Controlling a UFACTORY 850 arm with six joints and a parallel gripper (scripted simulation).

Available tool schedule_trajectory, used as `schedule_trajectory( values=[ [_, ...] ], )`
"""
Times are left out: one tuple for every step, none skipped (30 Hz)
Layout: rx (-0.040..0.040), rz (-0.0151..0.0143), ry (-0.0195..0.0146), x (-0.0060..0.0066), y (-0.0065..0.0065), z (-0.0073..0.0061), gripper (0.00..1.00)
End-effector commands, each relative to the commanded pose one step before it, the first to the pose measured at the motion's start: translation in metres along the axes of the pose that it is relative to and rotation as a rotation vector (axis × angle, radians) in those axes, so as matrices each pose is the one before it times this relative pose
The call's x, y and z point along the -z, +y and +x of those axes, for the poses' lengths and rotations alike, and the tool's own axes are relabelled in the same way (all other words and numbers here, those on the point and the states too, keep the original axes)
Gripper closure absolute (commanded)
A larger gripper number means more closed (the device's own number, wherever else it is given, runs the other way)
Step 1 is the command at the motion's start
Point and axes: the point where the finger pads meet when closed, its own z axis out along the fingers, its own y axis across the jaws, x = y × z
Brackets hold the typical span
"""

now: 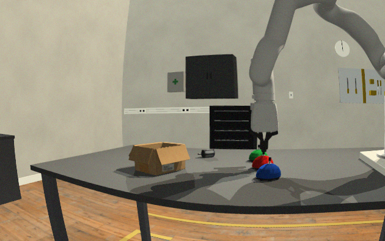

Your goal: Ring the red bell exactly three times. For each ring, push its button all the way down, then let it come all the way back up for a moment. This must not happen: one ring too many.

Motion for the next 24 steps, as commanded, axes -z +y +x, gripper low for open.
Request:
schedule_trajectory(
  values=[
    [0.00001,0.00164,0.00033,0.00246,-0.00101,0.00022,1.0],
    [0.0,0.0,0.0,0.00024,0.00001,0.0,1.0],
    [0.0,0.0,0.0,0.00024,0.00001,0.0,1.0],
    [0.0,0.0,0.0,0.00024,0.00001,0.0,1.0],
    [0.0,0.0,0.0,0.0,0.0,0.0,1.0],
    [0.0,0.0,0.0,0.0,0.0,0.0,1.0],
    [0.0,0.0,0.0,0.00024,0.00001,0.0,1.0],
    [0.0,0.0,0.0,0.00024,0.00001,0.0,1.0],
    [0.0,0.0,0.0,0.00023,0.00001,0.0,1.0],
    [0.0,0.0,0.0,0.00023,0.00001,0.0,1.0],
    [0.0,0.0,0.0,0.00022,0.00001,0.0,1.0],
    [0.0,0.0,0.0,0.00022,0.00001,0.0,1.0],
    [0.0,0.0,0.0,0.00021,0.00001,0.0,1.0],
    [0.0,0.0,0.0,0.0002,0.00001,0.0,1.0],
    [0.0,0.0,0.0,0.00019,0.00001,0.0,1.0],
    [0.0,0.0,0.0,0.00018,0.00001,0.0,1.0],
    [0.0,0.0,0.0,0.00017,0.00001,0.0,1.0],
    [0.0,0.0,0.0,0.00016,0.0,0.0,1.0],
    [0.0,0.0,0.0,0.00014,0.0,0.0,1.0],
    [0.0,0.0,0.0,0.00013,0.0,0.0,1.0],
    [0.0,0.0,0.0,0.00012,0.0,0.0,1.0],
    [0.0,0.0,0.0,0.0,0.0,0.0,1.0],
    [0.0,0.0,0.0,0.0,0.0,0.0,1.0],
    [0.0,0.0,0.0,0.00011,0.0,0.0,1.0]
  ],
)
